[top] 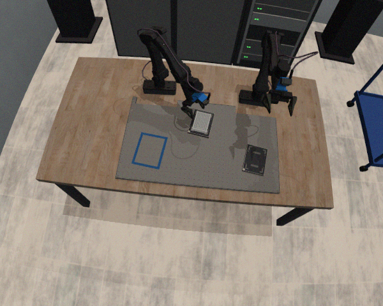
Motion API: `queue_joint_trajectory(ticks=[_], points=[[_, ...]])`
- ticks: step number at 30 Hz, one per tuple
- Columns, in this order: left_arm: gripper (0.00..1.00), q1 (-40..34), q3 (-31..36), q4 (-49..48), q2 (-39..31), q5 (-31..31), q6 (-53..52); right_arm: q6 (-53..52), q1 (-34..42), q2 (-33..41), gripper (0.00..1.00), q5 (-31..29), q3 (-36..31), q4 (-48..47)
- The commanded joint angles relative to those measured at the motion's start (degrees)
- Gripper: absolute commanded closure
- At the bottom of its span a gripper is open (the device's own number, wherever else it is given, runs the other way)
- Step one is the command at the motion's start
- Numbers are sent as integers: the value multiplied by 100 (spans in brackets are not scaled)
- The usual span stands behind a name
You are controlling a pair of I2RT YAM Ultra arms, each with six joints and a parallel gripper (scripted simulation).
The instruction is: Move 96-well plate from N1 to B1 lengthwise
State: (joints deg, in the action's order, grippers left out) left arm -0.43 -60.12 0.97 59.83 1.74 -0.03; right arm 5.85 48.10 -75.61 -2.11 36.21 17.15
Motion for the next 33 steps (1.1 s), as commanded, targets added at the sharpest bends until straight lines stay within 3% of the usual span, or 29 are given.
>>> queue_joint_trajectory(ticks=[1, 15, 24, 26, 33], points=[[0, 76, 40, -111, 53, -167, 12, -45, 67, -7, 0, -59, -52, -156], [0, 32, 7, 241, -70, -341, -117, -301, 74, -44, 0, -151, 27, 46], [0, -287, -71, 2520, -991, -1450, -810, -2398, 298, -704, 0, -518, 945, 1212], [0, -287, -71, 2520, -991, -1450, -810, -2398, 298, -704, 0, -518, 945, 1212], [0, -602, -268, 4718, -1882, -2356, -1396, -4185, 328, -1549, 0, -456, 2063, 2442]])
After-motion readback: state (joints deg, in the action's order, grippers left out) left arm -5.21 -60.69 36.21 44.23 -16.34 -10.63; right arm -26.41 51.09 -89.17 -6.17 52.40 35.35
